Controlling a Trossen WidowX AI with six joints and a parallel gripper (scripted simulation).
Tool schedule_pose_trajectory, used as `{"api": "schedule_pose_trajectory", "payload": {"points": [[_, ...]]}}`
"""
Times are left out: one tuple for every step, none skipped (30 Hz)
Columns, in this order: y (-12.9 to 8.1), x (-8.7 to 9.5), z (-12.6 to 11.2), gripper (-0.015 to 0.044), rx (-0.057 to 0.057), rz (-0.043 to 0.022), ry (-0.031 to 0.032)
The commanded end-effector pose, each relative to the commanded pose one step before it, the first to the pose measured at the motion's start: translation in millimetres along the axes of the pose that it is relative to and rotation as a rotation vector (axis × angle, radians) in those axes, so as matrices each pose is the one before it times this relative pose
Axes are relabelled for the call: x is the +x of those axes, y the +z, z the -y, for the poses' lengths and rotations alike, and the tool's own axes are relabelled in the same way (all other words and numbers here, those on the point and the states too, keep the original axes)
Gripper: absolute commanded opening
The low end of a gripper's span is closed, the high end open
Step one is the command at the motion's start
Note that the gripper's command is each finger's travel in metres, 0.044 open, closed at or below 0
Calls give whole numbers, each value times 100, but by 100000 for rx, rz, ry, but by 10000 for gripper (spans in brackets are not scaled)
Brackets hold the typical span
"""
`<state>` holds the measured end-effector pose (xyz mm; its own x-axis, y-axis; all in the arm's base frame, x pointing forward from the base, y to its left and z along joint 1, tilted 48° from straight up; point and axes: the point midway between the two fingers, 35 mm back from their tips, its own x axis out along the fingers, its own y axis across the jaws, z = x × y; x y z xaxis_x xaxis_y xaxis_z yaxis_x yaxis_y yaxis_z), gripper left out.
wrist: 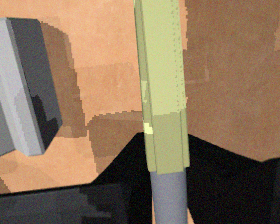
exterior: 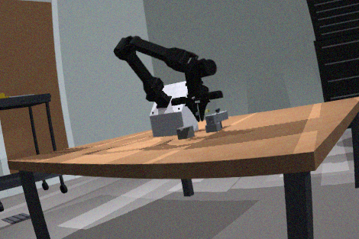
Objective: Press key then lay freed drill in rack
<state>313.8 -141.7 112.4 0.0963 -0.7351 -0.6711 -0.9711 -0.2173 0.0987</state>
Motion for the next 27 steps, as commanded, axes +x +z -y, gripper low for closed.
{"api": "schedule_pose_trajectory", "payload": {"points": [[-233,-226,-79,0,704,-431,-194],[-10,-13,-2,0,0,0,0],[-10,-13,-3,0,0,0,0],[-10,-12,-2,0,0,0,0],[-10,-12,-2,0,0,0,0],[-10,-12,-3,0,0,0,0],[-10,-12,-3,0,0,0,0],[-10,-12,-3,0,0,0,0],[-11,-12,-3,0,0,0,0],[-11,-12,-3,0,0,0,0],[-11,-12,-3,0,0,0,0],[-11,-12,-3,0,0,0,0],[-11,-12,-3,0,0,0,0],[-11,-12,-3,0,0,0,0],[-11,-12,-3,0,0,0,0],[-11,-11,-3,0,0,0,0],[-11,-11,-3,0,0,0,0],[-11,-11,-3,0,0,0,0],[-11,-11,-3,0,0,0,0],[-11,-11,-3,0,0,0,0],[-11,-11,-3,0,0,0,0],[-11,-11,-3,0,0,0,0],[-11,-11,-3,0,0,0,0],[-11,-11,-3,0,0,0,0],[-11,-11,-3,0,0,0,0],[-11,-11,-3,0,0,0,0],[-11,-11,-3,0,0,0,0]]}}
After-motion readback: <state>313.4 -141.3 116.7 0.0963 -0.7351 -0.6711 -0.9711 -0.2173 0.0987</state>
